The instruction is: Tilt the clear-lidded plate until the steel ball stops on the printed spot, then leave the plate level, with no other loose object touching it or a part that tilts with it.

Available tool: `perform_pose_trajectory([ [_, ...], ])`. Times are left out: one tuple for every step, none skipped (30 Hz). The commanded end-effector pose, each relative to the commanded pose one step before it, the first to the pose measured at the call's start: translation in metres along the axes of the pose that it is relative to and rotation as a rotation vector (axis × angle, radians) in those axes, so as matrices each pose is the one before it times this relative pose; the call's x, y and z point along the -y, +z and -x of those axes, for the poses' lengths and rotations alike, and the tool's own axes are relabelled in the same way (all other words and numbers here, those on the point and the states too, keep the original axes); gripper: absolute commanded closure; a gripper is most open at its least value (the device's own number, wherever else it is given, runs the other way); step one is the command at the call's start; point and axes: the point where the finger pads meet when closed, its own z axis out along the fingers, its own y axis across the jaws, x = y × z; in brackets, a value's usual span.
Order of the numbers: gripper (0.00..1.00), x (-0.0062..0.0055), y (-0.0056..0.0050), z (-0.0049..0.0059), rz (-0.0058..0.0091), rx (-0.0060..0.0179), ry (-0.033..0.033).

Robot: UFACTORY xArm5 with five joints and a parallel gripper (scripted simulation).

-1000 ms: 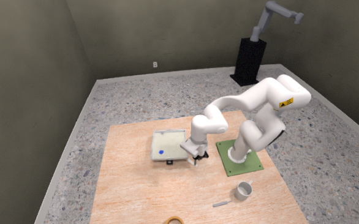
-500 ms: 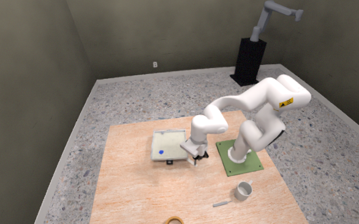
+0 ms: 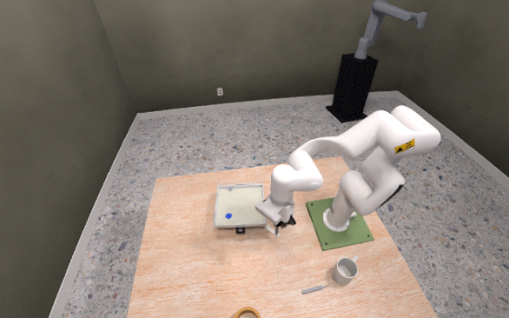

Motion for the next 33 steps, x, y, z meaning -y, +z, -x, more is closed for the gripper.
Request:
perform_pose_trajectory([
  [0.38,-0.00053,0.00060,-0.00108,0.00200,-0.00318,0.00006],
  [0.38,0.00005,0.00075,-0.00003,0.00000,0.00000,0.00000],
  [0.38,0.00005,0.00078,-0.00003,0.00000,0.00000,0.00000],
  [0.38,0.00005,0.00080,-0.00004,0.00000,0.00000,0.00000],
  [0.38,0.00005,0.00081,-0.00004,0.00000,0.00000,0.00000],
  [0.38,0.00005,0.00083,-0.00004,0.00000,0.00000,0.00000],
  [0.38,0.00005,0.00084,-0.00004,0.00000,0.00000,0.00000],
  [0.38,0.00006,0.00084,-0.00003,0.00000,0.00000,0.00000],
  [0.38,0.00006,0.00085,-0.00004,0.00000,0.00000,0.00000],
  [0.38,0.00005,0.00084,-0.00004,0.00000,0.00000,0.00000],
  [0.38,0.00005,0.00084,-0.00004,0.00000,0.00000,0.00000],
  [0.38,0.00005,0.00083,-0.00004,0.00000,0.00000,0.00000],
  [0.38,0.00005,0.00082,-0.00003,0.00000,0.00000,0.00000],
  [0.38,0.00005,0.00080,-0.00003,0.00000,0.00000,0.00000],
  [0.38,0.00005,0.00078,-0.00004,0.00000,0.00000,0.00000],
  [0.38,0.00000,0.00000,0.00000,0.00000,0.00000,0.00000],
  [0.38,0.00000,0.00000,0.00000,0.00000,0.00000,0.00000],
  [0.38,0.00005,0.00076,-0.00004,0.00000,0.00000,0.00000],
  [0.38,0.00005,0.00073,-0.00003,0.00000,0.00000,0.00000],
  [0.38,0.00004,0.00070,-0.00003,0.00000,0.00000,0.00000],
  [0.38,0.00004,0.00067,-0.00003,0.00000,0.00000,0.00000],
  [0.38,0.00004,0.00064,-0.00003,0.00000,0.00000,0.00000],
  [0.38,0.00004,0.00060,-0.00003,0.00000,0.00000,0.00000],
  [0.38,0.00003,0.00056,-0.00003,0.00000,0.00000,0.00000],
  [0.38,0.00003,0.00052,-0.00003,0.00000,0.00000,0.00000],
  [0.38,0.00003,0.00048,-0.00002,0.00000,0.00000,0.00000],
  [0.38,0.00003,0.00044,-0.00002,0.00000,0.00000,0.00000],
  [0.38,0.00003,0.00040,-0.00002,0.00000,0.00000,0.00000],
  [0.38,0.00002,0.00036,-0.00002,0.00000,0.00000,0.00000],
  [0.38,0.00002,0.00032,-0.00001,0.00000,0.00000,0.00000],
  [0.38,0.00002,0.00027,-0.00001,0.00000,0.00000,0.00000],
  [0.38,0.00002,0.00023,-0.00001,0.00000,0.00000,0.00000],
  [0.38,0.00000,0.00000,0.00000,0.00000,0.00000,0.00000],
])
